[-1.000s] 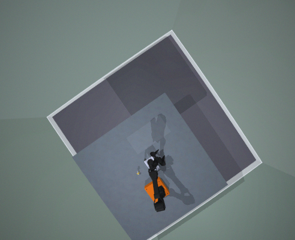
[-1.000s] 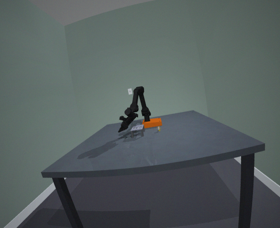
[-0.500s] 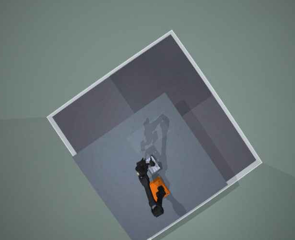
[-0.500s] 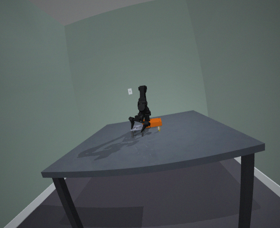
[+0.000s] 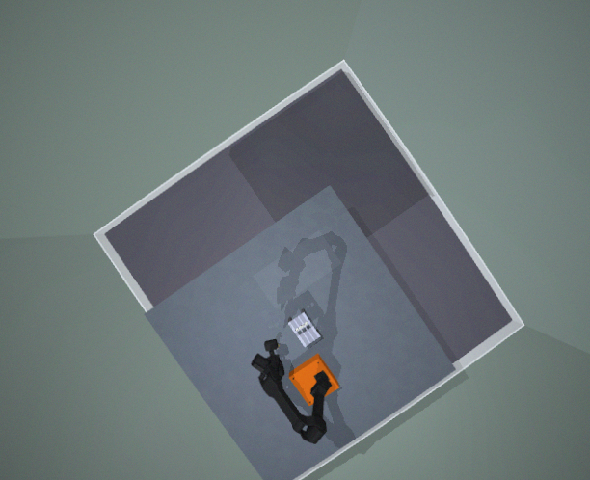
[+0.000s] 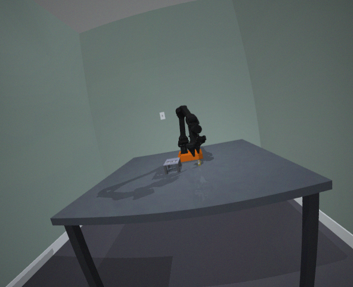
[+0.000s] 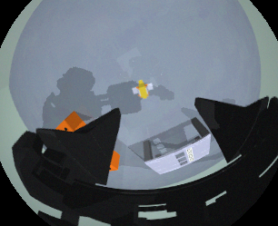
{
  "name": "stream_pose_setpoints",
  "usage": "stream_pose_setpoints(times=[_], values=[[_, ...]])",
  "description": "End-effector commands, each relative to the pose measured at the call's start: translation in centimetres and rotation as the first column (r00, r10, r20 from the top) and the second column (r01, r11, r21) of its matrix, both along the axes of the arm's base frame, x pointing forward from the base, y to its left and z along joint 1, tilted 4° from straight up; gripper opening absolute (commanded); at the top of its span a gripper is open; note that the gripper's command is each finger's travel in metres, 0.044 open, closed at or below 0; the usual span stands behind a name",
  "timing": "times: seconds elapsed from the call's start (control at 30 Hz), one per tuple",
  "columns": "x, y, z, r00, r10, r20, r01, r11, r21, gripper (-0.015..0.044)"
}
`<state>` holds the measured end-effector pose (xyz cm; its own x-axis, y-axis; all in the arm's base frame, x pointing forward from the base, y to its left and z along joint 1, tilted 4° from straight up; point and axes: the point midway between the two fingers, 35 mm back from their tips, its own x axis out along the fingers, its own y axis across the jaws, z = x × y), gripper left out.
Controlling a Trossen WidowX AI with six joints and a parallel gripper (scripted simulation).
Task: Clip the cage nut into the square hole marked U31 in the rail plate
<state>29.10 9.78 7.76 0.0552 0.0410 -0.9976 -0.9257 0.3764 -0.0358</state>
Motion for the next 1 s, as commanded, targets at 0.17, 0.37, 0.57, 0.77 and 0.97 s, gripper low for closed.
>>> stream_pose_setpoints(times=[0.17, 0.37, 0.57, 0.77, 0.97], values=[[-1.0, 1.0, 0.9, 0.993, 0.12, -0.022, -0.119, 0.993, 0.028, 0.0387], [-1.0, 1.0, 0.9, 0.993, 0.12, -0.022, -0.119, 0.993, 0.028, 0.023], [-1.0, 1.0, 0.9, 0.993, 0.12, -0.022, -0.119, 0.993, 0.028, 0.012], [-1.0, 1.0, 0.8, 0.993, 0.12, -0.022, -0.119, 0.993, 0.028, 0.012], [-0.9, 1.3, -2.6, 0.993, 0.12, -0.022, -0.119, 0.993, 0.028, 0.012]])
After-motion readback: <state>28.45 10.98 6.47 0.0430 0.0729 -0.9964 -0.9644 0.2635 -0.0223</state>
